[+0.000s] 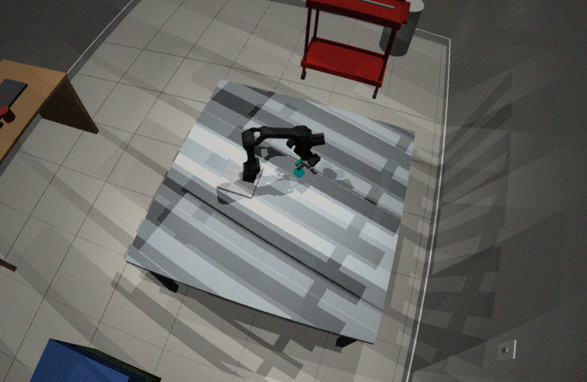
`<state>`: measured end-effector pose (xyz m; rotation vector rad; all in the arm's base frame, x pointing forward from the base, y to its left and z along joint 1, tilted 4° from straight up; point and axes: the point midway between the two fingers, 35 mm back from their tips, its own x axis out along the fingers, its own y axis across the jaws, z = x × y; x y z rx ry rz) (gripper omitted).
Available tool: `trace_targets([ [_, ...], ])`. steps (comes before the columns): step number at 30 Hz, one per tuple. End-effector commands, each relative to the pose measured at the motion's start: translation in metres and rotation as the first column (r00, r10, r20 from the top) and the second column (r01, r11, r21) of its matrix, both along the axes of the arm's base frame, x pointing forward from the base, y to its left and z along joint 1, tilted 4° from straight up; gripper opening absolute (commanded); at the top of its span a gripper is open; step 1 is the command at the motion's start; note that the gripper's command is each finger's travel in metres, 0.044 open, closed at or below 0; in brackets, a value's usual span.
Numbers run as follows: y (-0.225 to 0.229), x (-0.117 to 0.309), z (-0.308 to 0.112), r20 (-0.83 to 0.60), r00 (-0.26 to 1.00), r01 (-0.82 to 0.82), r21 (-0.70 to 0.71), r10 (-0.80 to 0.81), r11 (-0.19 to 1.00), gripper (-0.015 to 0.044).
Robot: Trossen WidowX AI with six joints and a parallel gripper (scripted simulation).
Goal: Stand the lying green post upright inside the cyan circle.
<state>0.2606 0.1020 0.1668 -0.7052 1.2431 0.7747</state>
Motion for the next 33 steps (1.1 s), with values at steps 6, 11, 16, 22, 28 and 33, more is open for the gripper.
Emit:
trace_targets([
  [6,0.001,0.003,-0.006,0.010,1.000,0.024,0.067,-0.025,0.997,0.0023],
  [11,0.002,0.005,-0.008,0.020,0.999,0.034,0.103,-0.037,0.994,0.0023],
  [16,0.002,0.007,-0.010,0.031,0.998,0.043,0.139,-0.048,0.989,0.0023],
  [22,0.003,0.010,-0.012,0.044,0.997,0.053,0.181,-0.062,0.982,0.0023],
  [28,0.003,0.013,-0.014,0.058,0.996,0.060,0.223,-0.075,0.973,0.0023],
  [33,0.003,0.015,-0.015,0.069,0.994,0.065,0.257,-0.085,0.964,0.0023],
])
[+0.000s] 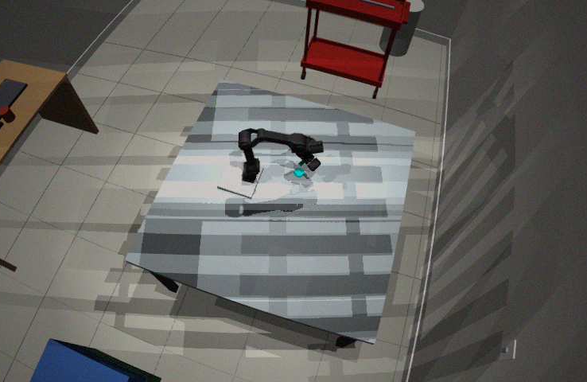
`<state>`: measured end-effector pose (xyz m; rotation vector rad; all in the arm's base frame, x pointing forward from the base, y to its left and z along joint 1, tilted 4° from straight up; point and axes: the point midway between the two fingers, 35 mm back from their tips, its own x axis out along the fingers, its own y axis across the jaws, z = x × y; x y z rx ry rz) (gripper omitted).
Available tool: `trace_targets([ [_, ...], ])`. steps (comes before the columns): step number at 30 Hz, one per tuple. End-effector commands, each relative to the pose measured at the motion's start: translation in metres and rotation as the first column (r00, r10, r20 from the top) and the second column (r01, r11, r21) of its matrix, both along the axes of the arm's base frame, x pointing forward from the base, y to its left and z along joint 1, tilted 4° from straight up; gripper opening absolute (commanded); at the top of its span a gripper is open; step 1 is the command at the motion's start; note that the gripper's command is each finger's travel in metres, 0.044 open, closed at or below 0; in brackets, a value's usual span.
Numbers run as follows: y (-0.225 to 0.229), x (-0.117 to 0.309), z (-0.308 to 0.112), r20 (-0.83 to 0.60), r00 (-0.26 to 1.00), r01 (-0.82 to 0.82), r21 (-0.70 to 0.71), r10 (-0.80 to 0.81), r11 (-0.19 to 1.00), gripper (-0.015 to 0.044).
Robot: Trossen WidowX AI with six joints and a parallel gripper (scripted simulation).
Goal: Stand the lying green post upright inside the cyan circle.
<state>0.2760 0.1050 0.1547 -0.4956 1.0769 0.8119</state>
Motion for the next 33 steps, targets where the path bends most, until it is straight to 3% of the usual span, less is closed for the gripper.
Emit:
trace_targets([
  [1,0.000,0.000,-0.003,0.002,1.000,0.008,0.030,-0.008,1.000,0.0023],
  [33,-0.002,0.011,-0.006,0.100,0.993,0.031,0.236,-0.056,0.971,0.0023],
])
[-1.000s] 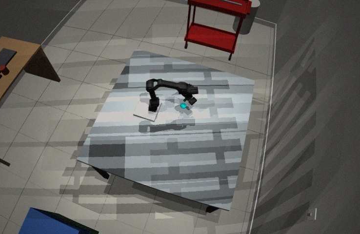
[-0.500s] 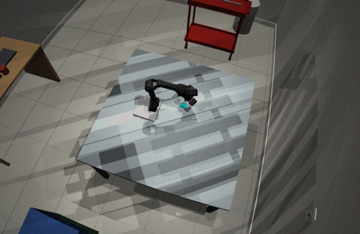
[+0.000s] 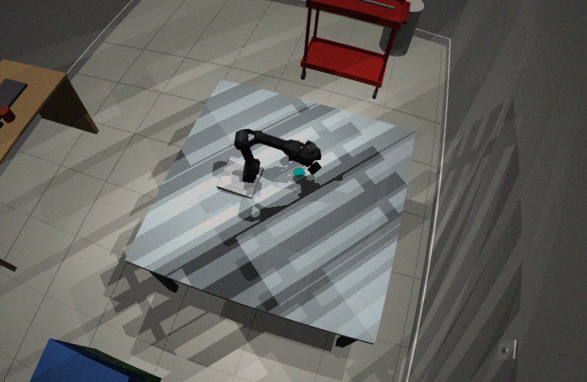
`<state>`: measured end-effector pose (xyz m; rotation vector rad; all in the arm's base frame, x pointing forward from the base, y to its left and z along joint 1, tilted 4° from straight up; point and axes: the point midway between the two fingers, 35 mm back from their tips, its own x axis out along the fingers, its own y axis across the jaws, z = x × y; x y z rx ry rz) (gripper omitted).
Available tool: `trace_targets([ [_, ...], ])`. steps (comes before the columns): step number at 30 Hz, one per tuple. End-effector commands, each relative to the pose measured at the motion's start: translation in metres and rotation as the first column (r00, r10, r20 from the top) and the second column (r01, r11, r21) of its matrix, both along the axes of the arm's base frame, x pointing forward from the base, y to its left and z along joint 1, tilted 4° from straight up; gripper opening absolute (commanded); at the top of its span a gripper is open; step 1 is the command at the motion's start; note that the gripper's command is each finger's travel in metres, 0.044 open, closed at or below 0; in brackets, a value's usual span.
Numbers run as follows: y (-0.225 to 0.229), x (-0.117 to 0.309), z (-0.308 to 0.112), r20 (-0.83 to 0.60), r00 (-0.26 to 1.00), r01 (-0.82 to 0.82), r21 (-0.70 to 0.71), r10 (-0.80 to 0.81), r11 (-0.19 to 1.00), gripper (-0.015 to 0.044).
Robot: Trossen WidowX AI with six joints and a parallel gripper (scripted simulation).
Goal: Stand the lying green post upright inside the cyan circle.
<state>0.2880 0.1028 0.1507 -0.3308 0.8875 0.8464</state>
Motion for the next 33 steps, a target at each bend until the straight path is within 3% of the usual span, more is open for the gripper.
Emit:
trace_targets([
  [1,-0.0003,-0.0008,-0.0022,0.005,1.000,0.004,0.028,-0.004,1.000,0.0023],
  [33,-0.0073,0.0032,0.0002,0.128,0.991,-0.001,0.208,-0.026,0.978,0.0023],
])
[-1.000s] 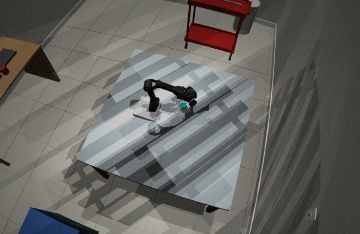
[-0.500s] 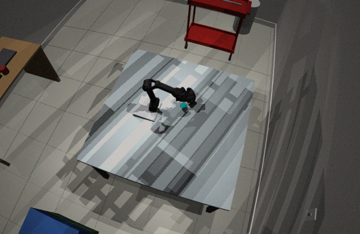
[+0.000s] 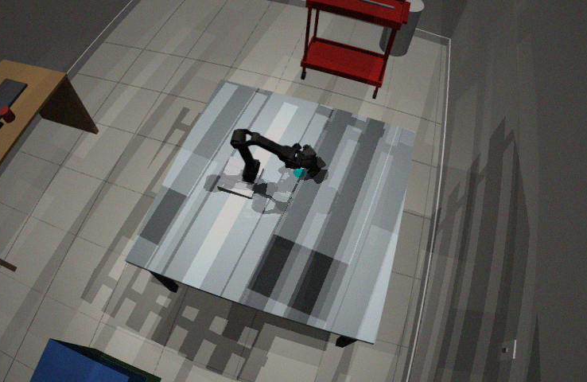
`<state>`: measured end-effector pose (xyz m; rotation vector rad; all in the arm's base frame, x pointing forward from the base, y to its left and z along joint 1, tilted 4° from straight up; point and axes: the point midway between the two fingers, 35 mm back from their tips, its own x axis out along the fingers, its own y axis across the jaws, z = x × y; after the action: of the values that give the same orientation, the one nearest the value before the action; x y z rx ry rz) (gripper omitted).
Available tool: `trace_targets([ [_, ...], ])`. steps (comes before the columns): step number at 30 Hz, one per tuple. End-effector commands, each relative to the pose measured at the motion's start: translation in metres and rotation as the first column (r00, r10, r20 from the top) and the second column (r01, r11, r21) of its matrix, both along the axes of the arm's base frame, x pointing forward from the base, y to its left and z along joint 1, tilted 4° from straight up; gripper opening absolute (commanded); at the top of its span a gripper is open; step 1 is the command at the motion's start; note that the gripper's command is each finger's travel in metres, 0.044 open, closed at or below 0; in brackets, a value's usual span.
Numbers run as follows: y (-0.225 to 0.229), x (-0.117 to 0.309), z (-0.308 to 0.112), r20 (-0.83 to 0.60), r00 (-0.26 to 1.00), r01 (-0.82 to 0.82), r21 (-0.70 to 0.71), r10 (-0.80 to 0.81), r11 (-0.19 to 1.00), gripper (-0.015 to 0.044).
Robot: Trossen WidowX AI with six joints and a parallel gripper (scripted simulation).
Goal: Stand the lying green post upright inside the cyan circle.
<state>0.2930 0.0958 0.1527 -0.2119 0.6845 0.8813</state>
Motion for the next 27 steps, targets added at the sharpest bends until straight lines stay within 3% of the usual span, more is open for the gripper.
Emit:
trace_targets([
  [1,-0.0007,-0.0018,-0.0017,0.007,1.000,0.000,0.025,0.000,1.000,0.0023],
  [27,-0.0084,-0.0055,0.0025,0.122,0.993,-0.021,0.148,0.003,0.989,0.0023],
])
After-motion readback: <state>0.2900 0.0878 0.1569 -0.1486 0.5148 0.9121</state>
